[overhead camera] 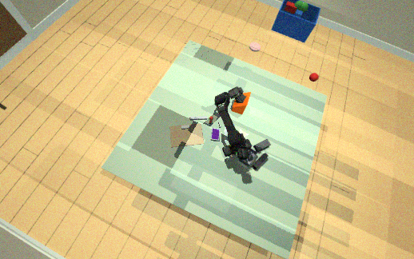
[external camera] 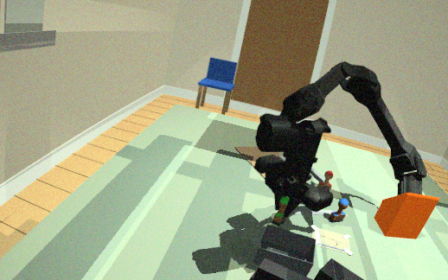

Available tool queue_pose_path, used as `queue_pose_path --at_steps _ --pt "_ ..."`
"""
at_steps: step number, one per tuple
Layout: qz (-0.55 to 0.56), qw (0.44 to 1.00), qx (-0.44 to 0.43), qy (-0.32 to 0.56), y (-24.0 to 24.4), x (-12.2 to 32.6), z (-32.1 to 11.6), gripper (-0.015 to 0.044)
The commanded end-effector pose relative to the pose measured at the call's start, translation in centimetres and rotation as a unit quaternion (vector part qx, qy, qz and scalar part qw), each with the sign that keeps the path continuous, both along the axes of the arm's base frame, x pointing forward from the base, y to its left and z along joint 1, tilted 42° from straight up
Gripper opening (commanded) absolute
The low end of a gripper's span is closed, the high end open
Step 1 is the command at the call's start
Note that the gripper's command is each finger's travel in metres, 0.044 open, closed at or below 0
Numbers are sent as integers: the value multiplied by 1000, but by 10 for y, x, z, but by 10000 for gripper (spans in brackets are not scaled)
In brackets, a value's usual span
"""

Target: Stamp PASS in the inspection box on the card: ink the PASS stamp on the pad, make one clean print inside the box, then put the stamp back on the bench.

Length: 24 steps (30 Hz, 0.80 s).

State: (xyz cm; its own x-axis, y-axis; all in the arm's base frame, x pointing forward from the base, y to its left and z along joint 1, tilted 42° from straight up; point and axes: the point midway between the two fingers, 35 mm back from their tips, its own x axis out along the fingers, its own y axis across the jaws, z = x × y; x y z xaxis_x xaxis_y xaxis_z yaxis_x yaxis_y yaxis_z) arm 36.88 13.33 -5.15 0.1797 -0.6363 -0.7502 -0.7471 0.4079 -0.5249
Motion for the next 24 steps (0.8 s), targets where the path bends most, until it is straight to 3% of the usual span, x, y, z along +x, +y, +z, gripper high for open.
queue_pose_path --at_steps 1,24 --pt "-1 1000 3 -2 3 0 2 0" --pt "-1 1000 3 -1 10 -2 11 0"
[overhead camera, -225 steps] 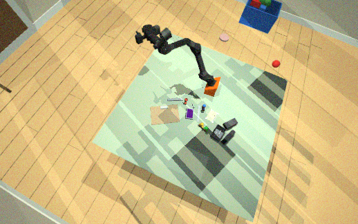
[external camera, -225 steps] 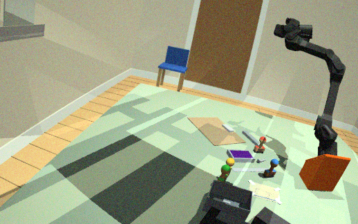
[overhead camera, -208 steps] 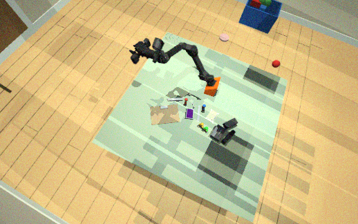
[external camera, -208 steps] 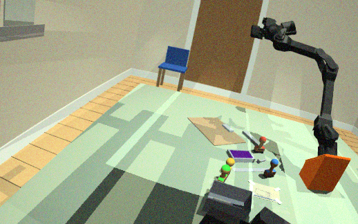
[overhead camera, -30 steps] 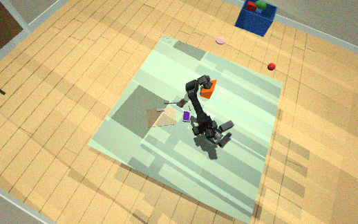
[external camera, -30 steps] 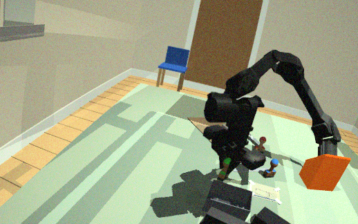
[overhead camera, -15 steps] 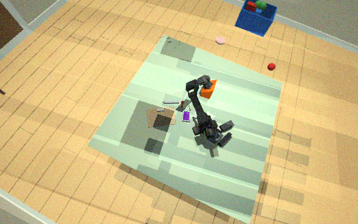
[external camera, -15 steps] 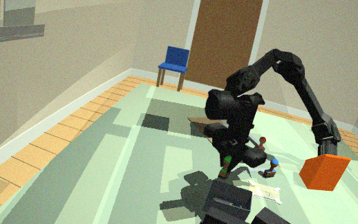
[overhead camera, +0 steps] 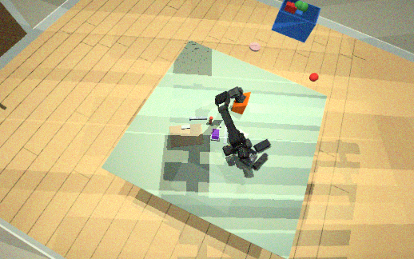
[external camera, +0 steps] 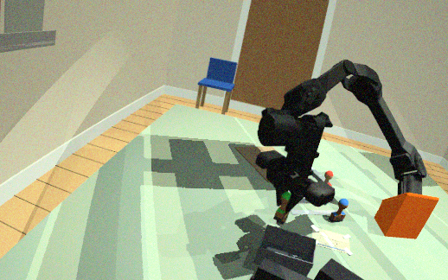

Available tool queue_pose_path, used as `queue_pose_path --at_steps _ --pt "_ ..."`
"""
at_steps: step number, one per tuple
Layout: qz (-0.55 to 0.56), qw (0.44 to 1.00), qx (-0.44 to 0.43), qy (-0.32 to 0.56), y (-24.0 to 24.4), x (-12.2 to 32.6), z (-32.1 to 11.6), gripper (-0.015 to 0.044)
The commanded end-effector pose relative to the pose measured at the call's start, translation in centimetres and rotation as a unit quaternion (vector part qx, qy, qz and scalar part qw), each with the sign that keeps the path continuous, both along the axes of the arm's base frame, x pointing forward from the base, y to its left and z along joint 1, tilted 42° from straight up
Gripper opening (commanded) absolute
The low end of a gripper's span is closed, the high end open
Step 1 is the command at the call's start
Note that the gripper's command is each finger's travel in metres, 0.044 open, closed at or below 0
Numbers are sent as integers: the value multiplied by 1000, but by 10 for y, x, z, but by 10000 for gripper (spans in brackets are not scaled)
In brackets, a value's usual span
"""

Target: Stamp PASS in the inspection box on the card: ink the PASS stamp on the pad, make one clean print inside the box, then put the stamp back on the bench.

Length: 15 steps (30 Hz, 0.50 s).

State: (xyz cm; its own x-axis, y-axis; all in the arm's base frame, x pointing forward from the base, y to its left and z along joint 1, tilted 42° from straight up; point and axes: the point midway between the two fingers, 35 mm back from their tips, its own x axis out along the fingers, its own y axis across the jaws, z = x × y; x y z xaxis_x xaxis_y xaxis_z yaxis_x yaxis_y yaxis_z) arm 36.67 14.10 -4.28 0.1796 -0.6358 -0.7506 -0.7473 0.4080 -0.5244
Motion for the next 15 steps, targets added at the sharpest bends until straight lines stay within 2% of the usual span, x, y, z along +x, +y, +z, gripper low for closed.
queue_pose_path --at_steps 1,15 --pt "-1 1000 3 -1 3 0 2 0" --pt "-1 1000 3 -1 7 -1 7 0"
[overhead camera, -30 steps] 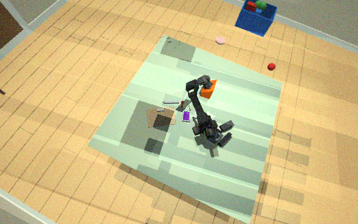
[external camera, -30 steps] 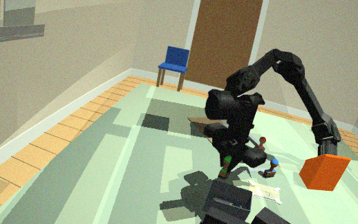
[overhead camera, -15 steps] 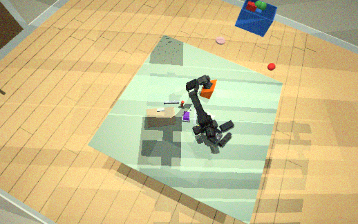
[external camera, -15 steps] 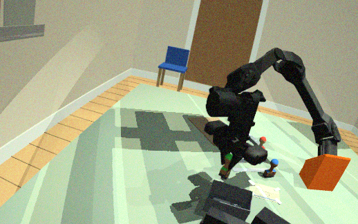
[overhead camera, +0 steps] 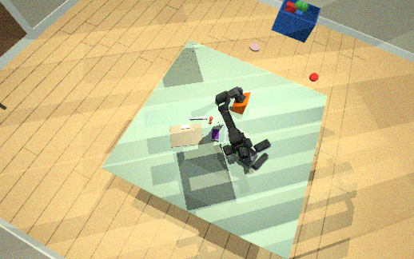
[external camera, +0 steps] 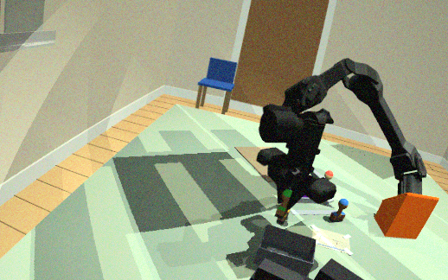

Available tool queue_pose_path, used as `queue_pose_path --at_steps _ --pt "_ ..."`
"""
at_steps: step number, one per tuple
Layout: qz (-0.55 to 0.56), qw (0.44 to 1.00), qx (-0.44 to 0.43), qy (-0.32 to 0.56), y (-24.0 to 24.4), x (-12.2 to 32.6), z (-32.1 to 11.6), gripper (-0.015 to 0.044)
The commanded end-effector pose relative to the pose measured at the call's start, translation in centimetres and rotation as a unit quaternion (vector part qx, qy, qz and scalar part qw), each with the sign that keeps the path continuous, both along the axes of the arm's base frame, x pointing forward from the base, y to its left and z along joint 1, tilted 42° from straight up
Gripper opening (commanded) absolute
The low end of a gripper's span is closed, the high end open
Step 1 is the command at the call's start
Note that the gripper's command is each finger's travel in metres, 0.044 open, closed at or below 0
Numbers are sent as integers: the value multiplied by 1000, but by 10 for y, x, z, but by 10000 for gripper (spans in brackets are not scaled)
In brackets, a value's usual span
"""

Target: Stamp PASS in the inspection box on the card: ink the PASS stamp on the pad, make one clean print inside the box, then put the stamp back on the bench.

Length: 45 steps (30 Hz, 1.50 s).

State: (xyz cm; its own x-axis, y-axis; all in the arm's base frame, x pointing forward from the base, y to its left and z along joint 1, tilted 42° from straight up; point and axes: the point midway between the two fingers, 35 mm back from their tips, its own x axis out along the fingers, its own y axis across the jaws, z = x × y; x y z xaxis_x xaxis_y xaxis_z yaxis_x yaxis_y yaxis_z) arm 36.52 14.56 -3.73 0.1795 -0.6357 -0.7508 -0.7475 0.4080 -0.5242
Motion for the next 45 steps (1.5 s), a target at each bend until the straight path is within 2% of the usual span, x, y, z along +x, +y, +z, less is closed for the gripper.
queue_pose_path --at_steps 1,45 --pt "-1 1000 3 -1 3 0 2 0" --pt "-1 1000 3 -1 13 -5 21 0"
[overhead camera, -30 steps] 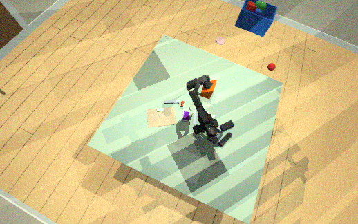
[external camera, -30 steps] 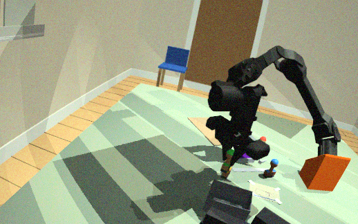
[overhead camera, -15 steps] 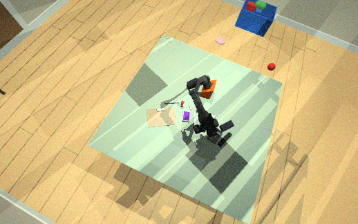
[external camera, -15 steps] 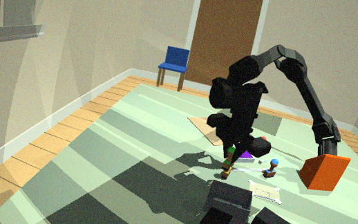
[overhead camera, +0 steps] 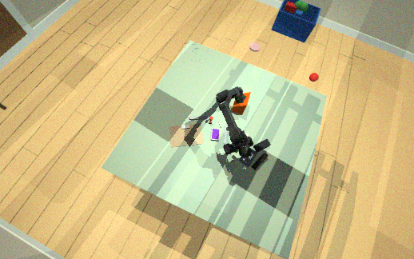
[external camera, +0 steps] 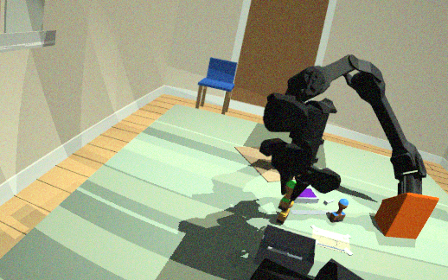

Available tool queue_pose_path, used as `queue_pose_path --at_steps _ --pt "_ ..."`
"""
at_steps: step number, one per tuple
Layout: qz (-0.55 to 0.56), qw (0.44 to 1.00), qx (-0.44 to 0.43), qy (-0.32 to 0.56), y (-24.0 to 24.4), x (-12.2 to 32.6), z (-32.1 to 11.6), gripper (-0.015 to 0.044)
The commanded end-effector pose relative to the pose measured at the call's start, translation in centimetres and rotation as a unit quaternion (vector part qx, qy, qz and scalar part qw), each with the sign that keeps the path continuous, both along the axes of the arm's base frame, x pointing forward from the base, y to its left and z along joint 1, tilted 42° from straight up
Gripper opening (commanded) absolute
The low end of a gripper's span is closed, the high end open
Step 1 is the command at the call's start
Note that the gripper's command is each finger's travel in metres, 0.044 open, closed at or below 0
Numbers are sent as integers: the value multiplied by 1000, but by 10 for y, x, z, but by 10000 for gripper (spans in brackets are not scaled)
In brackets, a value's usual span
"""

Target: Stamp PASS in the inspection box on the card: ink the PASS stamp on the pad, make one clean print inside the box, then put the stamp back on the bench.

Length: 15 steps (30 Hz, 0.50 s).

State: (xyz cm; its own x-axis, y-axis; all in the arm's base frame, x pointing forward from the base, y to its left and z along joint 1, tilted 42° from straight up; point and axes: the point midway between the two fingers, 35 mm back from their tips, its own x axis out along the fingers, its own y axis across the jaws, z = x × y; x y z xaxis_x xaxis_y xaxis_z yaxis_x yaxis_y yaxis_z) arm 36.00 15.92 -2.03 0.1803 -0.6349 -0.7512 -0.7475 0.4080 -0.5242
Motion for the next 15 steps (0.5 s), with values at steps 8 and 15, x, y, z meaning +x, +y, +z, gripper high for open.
queue_pose_path --at_steps 8,15 --pt "-1 1000 4 0 -29 -4 32 0" --pt "-1 1000 4 1 -56 -12 54 0"
